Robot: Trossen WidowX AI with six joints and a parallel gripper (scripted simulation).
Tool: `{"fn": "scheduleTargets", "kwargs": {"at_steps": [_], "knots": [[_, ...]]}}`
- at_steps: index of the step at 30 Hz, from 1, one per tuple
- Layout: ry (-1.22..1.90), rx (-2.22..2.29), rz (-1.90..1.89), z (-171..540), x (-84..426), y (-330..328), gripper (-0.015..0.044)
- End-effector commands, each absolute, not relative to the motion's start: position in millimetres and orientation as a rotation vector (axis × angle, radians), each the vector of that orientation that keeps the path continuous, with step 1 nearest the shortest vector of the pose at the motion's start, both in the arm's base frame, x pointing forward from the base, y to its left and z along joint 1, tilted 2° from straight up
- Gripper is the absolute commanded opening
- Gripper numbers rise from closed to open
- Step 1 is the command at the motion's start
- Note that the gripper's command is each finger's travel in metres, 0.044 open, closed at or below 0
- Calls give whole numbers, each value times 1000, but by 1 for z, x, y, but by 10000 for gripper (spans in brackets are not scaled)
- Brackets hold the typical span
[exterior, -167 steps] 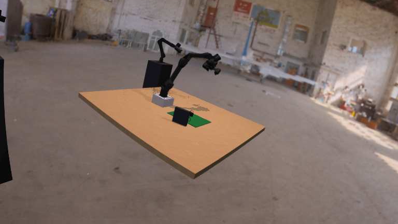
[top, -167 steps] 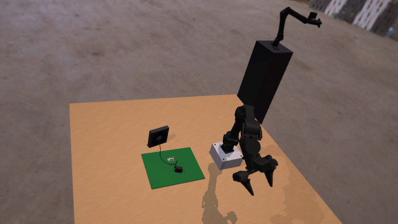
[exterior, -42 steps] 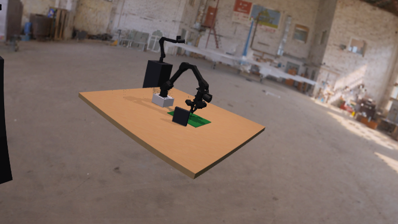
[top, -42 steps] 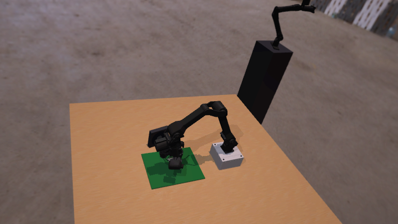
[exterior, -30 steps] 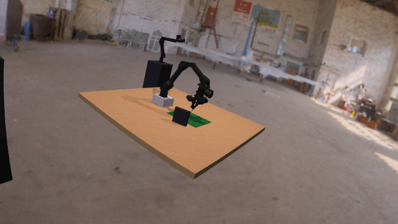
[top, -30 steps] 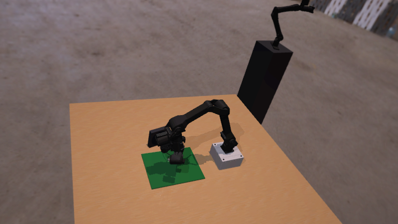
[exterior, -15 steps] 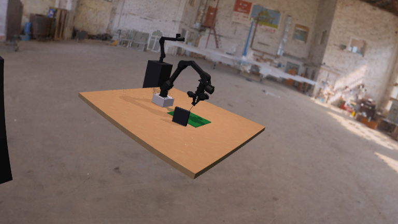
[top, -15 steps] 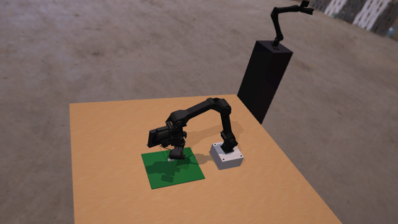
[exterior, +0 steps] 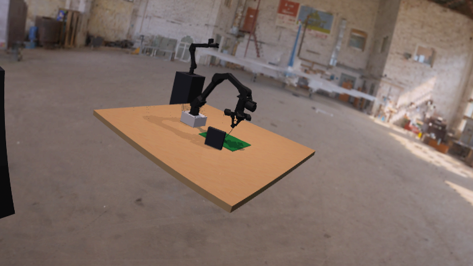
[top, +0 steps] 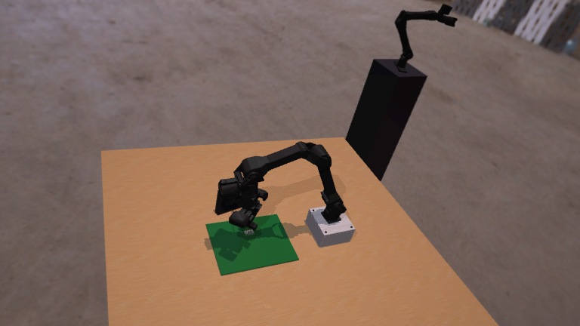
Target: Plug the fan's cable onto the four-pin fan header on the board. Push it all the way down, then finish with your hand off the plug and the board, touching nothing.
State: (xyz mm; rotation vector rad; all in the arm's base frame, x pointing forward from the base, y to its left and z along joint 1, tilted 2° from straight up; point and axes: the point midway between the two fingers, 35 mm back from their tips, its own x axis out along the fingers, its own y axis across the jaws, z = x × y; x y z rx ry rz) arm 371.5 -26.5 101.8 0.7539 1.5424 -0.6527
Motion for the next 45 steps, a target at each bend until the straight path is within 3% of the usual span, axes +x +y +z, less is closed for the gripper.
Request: {"fn": "scheduleTargets", "kwargs": {"at_steps": [1, 19, 45], "knots": [[1489, 809, -716, 104, 382, -35, 0], [1264, 1063, -977, 108, 417, -73, 0], [1091, 828, -1205, 78, 414, -76, 0]]}}
